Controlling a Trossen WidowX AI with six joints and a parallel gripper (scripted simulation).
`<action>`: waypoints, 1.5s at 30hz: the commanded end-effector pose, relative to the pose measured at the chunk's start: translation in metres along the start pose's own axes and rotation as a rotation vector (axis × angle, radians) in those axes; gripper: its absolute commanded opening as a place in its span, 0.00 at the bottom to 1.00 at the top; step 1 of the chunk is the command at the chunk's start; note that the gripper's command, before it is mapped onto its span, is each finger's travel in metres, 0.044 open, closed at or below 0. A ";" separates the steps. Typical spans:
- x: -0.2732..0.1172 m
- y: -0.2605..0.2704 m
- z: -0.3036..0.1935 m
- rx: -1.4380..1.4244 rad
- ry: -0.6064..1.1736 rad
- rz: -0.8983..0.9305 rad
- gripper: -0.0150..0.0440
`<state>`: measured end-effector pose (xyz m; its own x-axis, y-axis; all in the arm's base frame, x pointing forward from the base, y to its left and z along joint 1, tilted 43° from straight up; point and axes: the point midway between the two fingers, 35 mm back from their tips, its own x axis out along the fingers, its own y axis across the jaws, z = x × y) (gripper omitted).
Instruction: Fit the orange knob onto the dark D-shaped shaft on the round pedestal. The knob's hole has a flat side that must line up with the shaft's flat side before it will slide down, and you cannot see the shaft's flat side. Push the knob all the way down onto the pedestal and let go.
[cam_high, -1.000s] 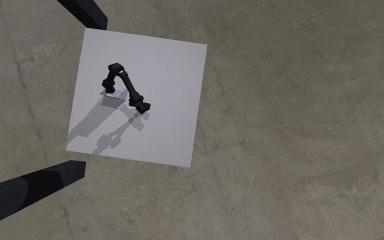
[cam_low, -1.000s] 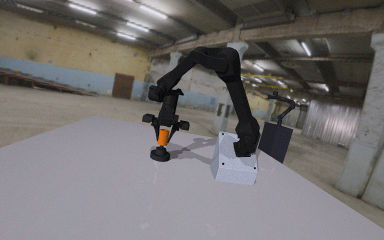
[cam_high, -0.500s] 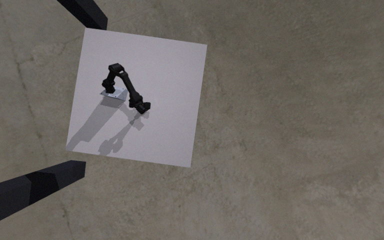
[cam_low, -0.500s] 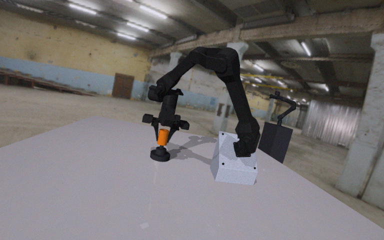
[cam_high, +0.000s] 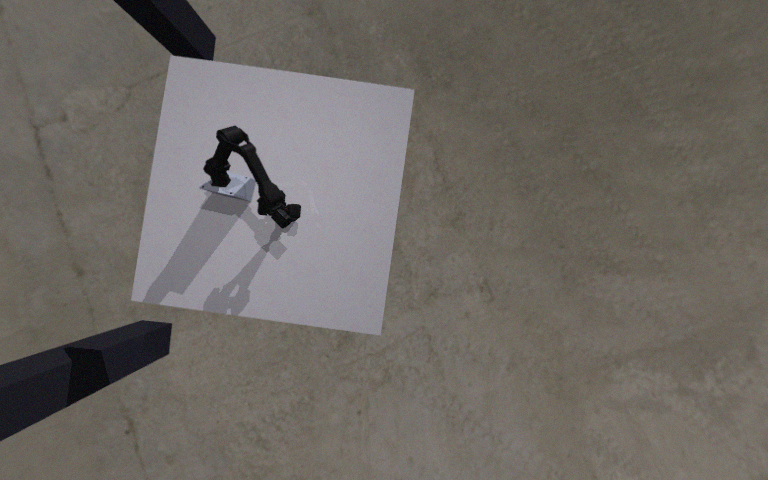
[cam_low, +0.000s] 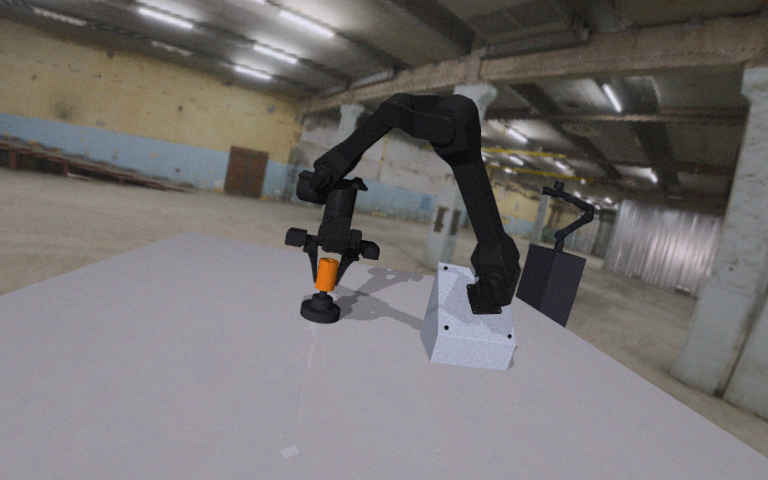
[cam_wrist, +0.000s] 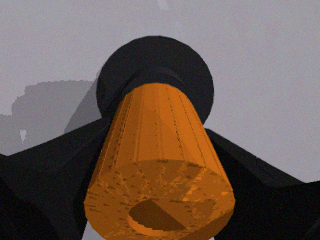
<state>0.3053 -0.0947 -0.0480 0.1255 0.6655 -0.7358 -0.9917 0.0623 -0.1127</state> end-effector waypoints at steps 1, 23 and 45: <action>0.000 -0.002 0.000 -0.006 0.003 -0.003 0.25; -0.002 0.002 -0.001 -0.061 0.003 -0.003 0.25; 0.002 0.000 -0.001 -0.215 0.003 -0.002 0.25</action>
<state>0.3065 -0.0936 -0.0504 0.1272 0.6635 -0.7372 -0.9631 -0.0950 -0.2517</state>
